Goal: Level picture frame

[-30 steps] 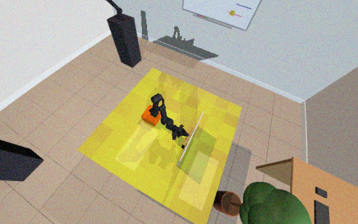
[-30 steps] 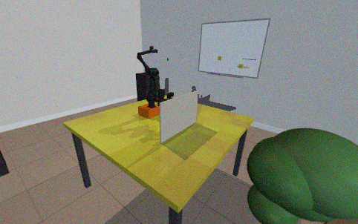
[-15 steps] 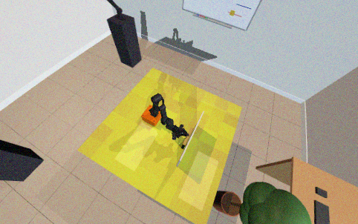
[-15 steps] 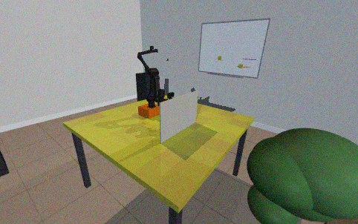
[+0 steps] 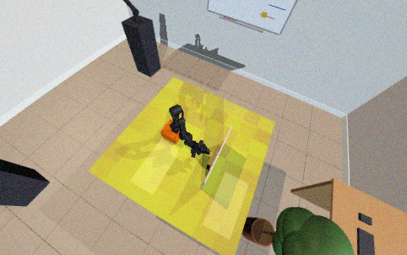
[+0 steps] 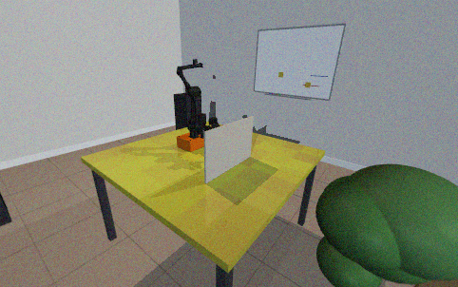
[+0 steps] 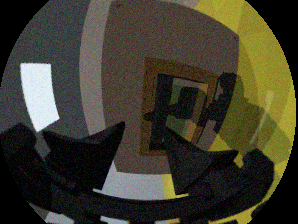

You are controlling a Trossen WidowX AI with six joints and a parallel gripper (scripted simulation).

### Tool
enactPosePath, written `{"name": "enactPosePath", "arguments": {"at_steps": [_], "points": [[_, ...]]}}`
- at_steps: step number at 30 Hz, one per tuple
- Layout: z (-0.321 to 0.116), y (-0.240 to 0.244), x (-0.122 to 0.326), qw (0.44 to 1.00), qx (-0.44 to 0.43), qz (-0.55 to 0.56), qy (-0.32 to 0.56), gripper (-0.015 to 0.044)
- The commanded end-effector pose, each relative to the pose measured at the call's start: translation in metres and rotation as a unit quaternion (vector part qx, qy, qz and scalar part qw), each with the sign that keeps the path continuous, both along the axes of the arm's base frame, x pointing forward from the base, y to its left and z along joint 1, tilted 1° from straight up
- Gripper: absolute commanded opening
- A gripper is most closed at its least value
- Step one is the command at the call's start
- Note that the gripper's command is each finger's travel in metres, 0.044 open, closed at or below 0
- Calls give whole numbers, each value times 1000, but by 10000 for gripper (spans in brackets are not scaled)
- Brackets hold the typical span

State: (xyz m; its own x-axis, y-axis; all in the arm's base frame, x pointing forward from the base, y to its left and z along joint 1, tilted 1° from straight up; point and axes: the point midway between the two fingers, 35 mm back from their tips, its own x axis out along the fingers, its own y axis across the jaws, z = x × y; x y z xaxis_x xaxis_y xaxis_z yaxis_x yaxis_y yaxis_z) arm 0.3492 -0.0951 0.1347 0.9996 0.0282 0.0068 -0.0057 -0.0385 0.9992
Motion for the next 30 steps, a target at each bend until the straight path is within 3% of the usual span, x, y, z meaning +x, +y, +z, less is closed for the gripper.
{"name": "enactPosePath", "arguments": {"at_steps": [1, 9, 30], "points": [[-6, 1, -46, 999, 37, -2, 4, 260], [-5, -1, -57, 999, 43, -4, 6, 260], [35, -6, -151, 999, 50, -3, 8, 260]]}}
